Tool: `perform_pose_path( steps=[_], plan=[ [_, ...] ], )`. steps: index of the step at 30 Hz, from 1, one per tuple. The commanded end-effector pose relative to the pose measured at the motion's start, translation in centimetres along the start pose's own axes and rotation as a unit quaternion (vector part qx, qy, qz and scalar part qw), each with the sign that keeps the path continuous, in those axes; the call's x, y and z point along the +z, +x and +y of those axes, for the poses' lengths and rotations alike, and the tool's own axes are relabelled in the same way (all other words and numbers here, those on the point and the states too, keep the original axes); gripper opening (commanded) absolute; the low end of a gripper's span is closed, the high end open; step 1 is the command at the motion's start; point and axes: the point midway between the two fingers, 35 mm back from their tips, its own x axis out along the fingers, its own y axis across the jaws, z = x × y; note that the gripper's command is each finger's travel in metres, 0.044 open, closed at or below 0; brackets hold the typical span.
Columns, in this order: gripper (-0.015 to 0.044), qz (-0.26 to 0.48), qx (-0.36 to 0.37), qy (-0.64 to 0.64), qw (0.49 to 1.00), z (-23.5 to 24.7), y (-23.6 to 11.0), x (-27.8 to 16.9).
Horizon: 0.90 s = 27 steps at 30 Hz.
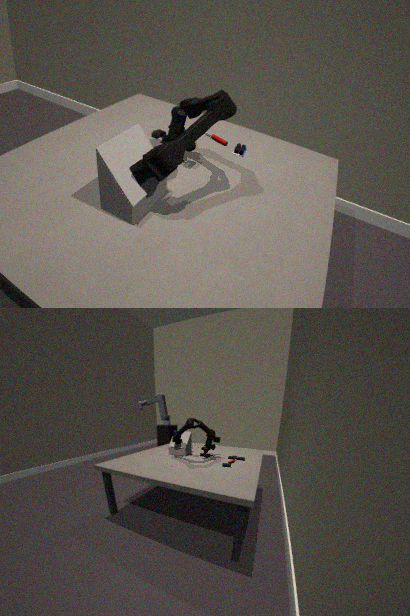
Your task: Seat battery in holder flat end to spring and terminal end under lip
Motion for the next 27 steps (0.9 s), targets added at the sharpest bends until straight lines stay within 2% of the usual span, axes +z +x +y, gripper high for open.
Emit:
perform_pose_path(
  steps=[1,27],
  plan=[
    [0.0059,-0.016,0.0,0.006,1.0,-0.12,0.07,0.41],
    [0.0059,-0.07,0.004,0.01,0.997,-0.34,0.28,-0.07]
  ],
)
